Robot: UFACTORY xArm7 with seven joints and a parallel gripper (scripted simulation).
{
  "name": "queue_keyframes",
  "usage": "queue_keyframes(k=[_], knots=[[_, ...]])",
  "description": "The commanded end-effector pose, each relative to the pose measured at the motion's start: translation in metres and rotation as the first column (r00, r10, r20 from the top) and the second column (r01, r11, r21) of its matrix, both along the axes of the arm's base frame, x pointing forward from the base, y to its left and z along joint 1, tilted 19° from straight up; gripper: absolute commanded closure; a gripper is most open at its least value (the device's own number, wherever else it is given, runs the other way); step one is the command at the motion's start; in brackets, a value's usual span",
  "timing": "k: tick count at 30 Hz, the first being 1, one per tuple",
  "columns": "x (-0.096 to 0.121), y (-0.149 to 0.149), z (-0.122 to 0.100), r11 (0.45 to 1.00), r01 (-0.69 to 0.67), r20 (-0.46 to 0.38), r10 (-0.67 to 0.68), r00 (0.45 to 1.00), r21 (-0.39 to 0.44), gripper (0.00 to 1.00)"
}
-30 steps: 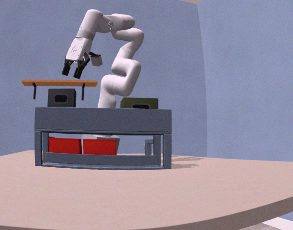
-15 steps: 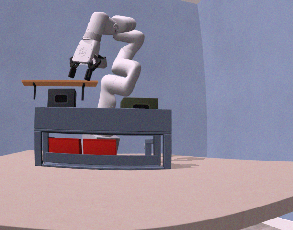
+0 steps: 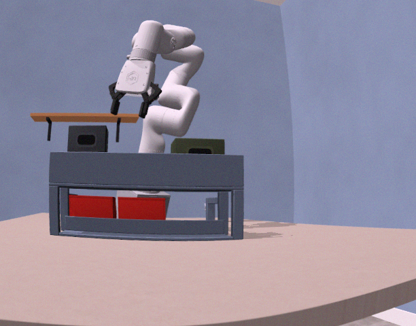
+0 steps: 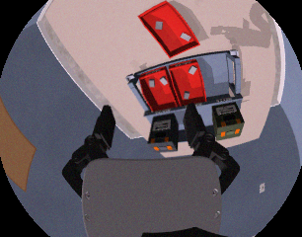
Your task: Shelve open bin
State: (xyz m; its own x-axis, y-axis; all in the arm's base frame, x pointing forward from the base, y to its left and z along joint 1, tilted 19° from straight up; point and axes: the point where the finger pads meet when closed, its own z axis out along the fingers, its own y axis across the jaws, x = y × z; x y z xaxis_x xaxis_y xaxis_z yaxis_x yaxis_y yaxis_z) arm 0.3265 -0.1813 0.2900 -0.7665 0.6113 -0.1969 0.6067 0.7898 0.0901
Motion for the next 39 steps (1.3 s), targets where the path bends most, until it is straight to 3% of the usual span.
queue_keyframes(k=[1, 3, 15, 20, 39], knots=[[0.009, 0.027, 0.000, 0.989, -0.145, 0.037, 0.145, 0.989, 0.000, 0.00], [0.014, 0.046, -0.002, 0.970, -0.245, 0.060, 0.244, 0.968, -0.002, 0.00], [0.014, 0.046, -0.002, 0.970, -0.245, 0.060, 0.244, 0.968, -0.002, 0.00], [0.012, 0.037, -0.001, 0.878, -0.478, 0.116, 0.476, 0.872, -0.015, 0.00], [0.010, 0.032, -0.001, 0.861, -0.508, 0.123, 0.506, 0.854, -0.018, 0.00]])
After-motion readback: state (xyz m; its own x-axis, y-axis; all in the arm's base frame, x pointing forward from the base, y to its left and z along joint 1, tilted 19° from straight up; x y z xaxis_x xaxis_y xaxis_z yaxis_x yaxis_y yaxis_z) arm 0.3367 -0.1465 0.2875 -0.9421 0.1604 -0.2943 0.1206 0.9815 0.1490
